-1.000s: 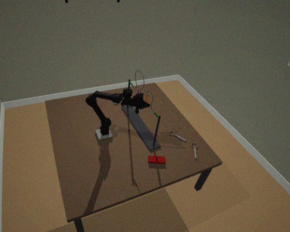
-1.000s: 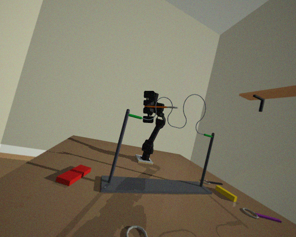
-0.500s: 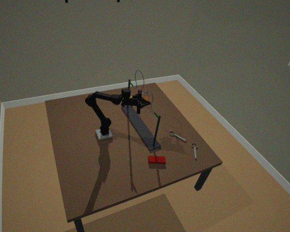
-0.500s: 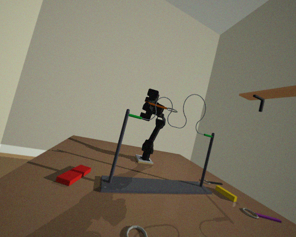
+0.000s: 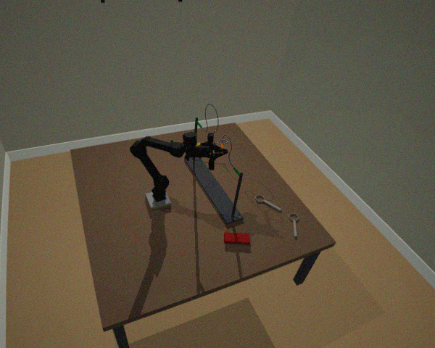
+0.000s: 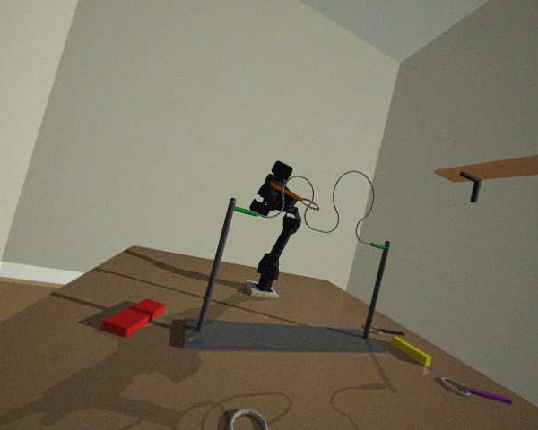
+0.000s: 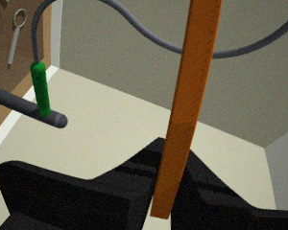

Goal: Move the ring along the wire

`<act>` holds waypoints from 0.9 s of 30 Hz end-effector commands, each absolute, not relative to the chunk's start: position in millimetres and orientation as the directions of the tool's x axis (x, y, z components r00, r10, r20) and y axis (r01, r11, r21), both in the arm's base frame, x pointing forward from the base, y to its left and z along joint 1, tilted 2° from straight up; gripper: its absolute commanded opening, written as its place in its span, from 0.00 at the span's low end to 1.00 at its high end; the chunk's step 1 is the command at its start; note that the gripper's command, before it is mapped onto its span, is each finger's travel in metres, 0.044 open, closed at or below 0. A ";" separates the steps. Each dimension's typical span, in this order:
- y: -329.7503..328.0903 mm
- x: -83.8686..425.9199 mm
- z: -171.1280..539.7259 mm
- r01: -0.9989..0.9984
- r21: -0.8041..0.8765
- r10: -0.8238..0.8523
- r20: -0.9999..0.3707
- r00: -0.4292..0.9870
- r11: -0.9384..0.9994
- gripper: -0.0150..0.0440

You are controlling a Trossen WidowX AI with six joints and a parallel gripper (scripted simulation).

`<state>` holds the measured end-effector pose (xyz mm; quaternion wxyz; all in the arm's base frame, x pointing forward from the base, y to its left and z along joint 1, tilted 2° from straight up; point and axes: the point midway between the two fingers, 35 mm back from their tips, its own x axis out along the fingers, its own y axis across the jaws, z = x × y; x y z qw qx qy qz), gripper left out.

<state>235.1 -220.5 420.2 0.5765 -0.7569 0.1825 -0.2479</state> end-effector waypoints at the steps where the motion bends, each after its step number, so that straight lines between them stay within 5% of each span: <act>1: -221.0 235.3 418.0 0.004 -0.958 -0.558 0.171 0.812 -0.286 0.00; 27: -232.9 237.1 353.6 0.035 -0.997 -0.576 -0.010 0.818 0.066 0.00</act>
